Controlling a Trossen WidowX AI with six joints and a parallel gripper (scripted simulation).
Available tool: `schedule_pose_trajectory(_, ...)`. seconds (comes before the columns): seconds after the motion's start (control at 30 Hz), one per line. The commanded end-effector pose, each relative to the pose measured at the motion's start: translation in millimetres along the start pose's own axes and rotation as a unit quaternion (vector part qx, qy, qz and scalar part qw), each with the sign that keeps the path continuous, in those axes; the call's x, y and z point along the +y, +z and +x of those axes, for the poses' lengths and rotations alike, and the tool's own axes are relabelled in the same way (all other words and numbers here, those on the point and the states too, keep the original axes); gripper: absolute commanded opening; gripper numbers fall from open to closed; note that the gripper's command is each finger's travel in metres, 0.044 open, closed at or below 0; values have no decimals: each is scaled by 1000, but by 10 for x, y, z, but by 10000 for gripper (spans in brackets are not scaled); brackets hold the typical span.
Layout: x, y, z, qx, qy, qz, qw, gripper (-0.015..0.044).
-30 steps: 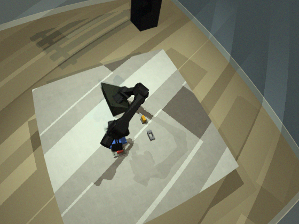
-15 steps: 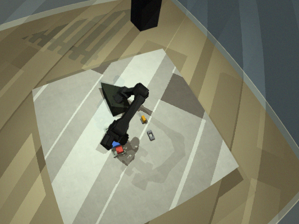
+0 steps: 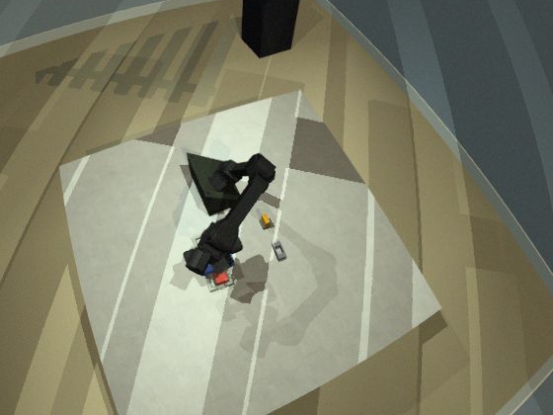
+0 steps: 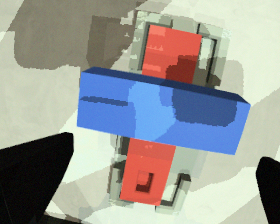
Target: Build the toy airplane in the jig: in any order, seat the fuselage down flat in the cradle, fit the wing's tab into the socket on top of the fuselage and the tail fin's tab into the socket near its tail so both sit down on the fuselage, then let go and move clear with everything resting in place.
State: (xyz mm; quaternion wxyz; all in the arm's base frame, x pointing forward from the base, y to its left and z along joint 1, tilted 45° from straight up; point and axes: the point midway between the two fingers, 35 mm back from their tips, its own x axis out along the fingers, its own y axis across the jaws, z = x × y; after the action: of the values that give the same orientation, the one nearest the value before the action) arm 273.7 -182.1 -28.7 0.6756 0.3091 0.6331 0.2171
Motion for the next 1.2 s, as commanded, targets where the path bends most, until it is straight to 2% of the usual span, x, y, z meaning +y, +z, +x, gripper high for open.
schedule_pose_trajectory(0.0, 199, -1, -37, 3, -2, 6, 1000, 440)
schedule_pose_trajectory(0.27, 1325, -190, -135, 3, -5, 9, 1000, 440)
schedule_pose_trajectory(0.6, 2408, -884, 7, 5, 4, 9, 1000, 440)
schedule_pose_trajectory(0.87, 2519, -1011, 68, 6, 6, 9, 1000, 440)
schedule_pose_trajectory(1.03, 2531, -1018, 589, 6, 7, 8, 1000, 440)
schedule_pose_trajectory(1.17, 2533, -1021, 612, 6, 7, 8, 1000, 440)
